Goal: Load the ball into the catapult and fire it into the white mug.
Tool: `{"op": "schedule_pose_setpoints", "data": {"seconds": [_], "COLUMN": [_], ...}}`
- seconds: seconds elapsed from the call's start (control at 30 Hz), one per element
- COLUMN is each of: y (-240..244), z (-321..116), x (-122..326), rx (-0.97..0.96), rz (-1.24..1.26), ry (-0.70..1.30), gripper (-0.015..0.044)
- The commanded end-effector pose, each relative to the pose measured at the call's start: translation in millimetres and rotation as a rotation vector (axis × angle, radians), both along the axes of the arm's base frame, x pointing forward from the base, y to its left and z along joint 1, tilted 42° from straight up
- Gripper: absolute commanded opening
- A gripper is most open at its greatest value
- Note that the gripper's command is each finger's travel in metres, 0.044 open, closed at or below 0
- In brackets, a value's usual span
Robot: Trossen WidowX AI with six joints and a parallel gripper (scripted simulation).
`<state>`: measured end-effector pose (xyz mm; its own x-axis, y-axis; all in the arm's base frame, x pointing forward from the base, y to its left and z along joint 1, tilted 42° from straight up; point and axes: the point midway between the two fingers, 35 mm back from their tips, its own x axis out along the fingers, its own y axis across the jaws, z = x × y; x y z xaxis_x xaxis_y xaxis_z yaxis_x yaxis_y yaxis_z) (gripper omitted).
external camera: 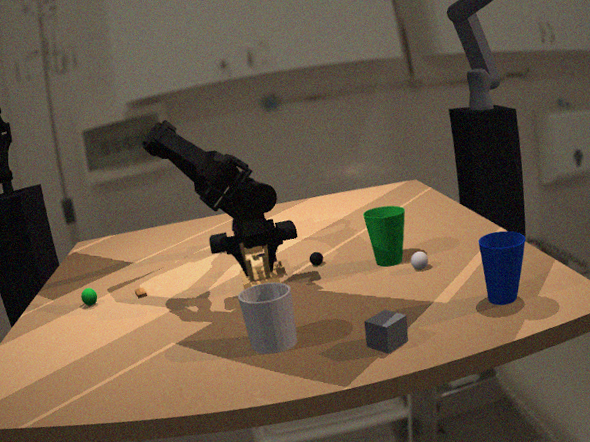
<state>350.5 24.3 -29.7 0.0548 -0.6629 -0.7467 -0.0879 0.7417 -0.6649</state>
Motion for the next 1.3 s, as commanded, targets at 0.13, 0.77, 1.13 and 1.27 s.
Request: {"op": "schedule_pose_setpoints", "data": {"seconds": [0.13,0.77,1.13,1.27], "y": [29,35,28,24], "z": [29,39,30,25], "x": [1,-5,-4,-3], "rx": [0.006,0.0,0.0,0.0], "rz": [0.0,0.011,0.011,0.011], "ry": [-0.001,-0.004,-0.004,-0.004], "gripper": [0.044,0.044,0.044,0.044]}}
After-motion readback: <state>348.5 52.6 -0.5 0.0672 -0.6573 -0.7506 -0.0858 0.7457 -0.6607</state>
